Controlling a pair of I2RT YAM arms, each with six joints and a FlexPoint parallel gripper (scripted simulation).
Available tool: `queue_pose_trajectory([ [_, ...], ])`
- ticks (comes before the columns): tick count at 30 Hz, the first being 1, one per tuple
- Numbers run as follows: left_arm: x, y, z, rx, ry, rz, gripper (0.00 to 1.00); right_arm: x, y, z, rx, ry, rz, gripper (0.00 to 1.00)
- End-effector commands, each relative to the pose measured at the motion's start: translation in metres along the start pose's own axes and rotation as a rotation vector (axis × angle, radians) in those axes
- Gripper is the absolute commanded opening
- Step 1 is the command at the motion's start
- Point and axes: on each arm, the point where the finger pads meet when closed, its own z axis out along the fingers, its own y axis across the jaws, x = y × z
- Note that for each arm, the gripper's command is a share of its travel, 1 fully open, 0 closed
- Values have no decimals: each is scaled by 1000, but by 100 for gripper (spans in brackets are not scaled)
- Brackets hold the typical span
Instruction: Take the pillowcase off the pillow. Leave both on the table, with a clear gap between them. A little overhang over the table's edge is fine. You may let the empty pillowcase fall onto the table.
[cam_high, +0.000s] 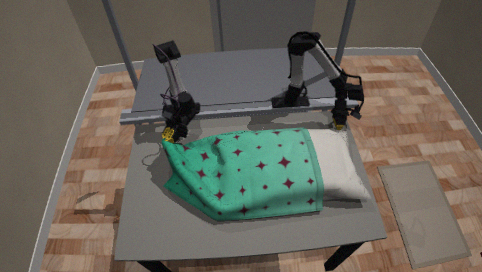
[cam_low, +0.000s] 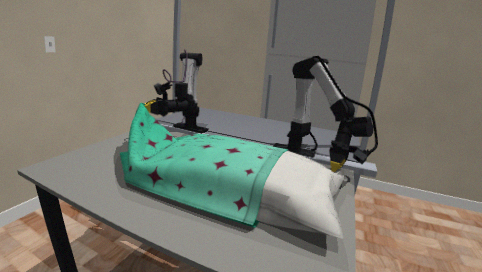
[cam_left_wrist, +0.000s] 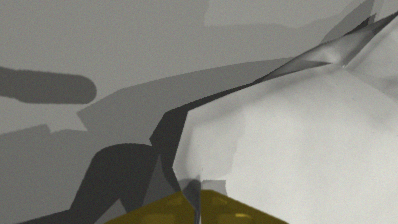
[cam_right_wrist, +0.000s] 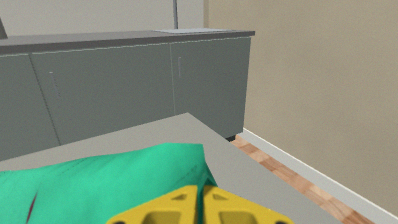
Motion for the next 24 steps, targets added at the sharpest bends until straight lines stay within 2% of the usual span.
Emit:
queue_pose_trajectory([
  [1, 1, 5, 2, -7, -6, -8, 5, -4, -5, -2, 6, -13, 6, 0],
  [22, 0, 5, 2, -8, -7, -7, 3, -4, -5, -2, 6, -13, 6, 0],
  [24, 0, 5, 2, -8, -7, -7, 0, -4, -5, -2, 6, -13, 6, 0],
])
